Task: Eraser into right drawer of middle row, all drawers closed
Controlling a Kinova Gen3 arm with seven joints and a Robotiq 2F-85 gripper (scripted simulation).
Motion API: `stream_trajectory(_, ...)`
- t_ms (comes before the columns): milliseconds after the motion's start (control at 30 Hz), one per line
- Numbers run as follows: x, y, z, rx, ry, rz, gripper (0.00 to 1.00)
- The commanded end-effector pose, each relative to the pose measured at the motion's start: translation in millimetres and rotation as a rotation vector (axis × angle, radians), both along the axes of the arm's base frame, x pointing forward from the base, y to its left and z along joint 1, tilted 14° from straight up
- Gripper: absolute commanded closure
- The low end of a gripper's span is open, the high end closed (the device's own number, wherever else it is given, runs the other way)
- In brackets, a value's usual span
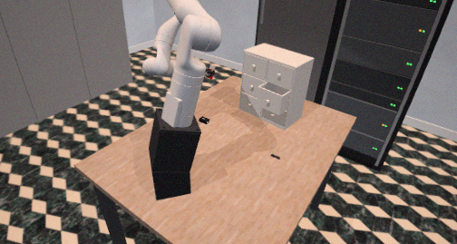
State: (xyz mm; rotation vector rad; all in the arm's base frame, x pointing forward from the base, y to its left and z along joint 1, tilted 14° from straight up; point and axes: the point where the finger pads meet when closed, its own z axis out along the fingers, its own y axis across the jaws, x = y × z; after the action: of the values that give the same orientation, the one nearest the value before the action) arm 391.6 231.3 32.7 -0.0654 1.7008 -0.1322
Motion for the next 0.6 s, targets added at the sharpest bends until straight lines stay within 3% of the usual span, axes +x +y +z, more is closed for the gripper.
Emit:
stream_trajectory(0, 1.3, -2.2, 1.2, -0.001, -0.001, -0.001, 0.81)
stream_trajectory(567, 10.8, -18.1, 5.4, -0.001, -0.001, -0.001, 0.81)
